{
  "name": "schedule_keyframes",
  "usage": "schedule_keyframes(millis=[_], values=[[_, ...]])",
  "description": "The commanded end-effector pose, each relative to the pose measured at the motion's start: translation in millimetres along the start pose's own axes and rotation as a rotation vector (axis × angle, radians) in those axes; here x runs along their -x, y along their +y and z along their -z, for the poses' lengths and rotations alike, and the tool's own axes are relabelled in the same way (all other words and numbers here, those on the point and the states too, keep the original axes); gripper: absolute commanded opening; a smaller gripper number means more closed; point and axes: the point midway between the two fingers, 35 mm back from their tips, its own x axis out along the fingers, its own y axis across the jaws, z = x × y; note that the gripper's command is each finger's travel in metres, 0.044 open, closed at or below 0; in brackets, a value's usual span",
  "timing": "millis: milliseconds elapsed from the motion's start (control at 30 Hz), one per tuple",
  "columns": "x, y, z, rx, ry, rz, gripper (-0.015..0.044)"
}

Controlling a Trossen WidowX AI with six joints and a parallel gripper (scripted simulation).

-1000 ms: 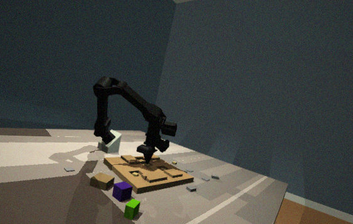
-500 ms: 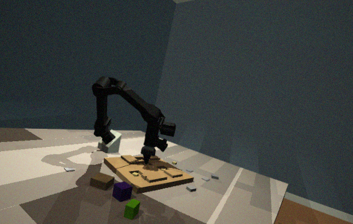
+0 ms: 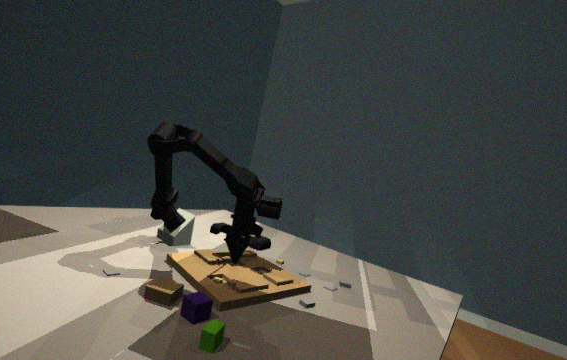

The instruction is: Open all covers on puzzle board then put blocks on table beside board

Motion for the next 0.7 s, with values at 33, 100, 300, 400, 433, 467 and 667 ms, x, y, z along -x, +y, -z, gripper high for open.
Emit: schedule_keyframes(millis=[33,100,300,400,433,467,667], values=[[-1.7,1.5,1.2,0.273,0.004,-0.003,0.0000],[-1.7,1.5,1.2,0.160,0.004,-0.003,0.0000],[-1.7,1.5,1.2,-0.074,0.004,-0.002,0.0000],[-1.7,1.6,1.2,-0.074,0.004,-0.002,0.0000],[-1.7,1.6,1.2,-0.074,0.004,-0.002,0.0000],[-1.7,1.6,1.2,-0.074,0.004,-0.002,0.0000],[-0.1,0.6,0.1,-0.066,0.001,0.000,0.0000]])
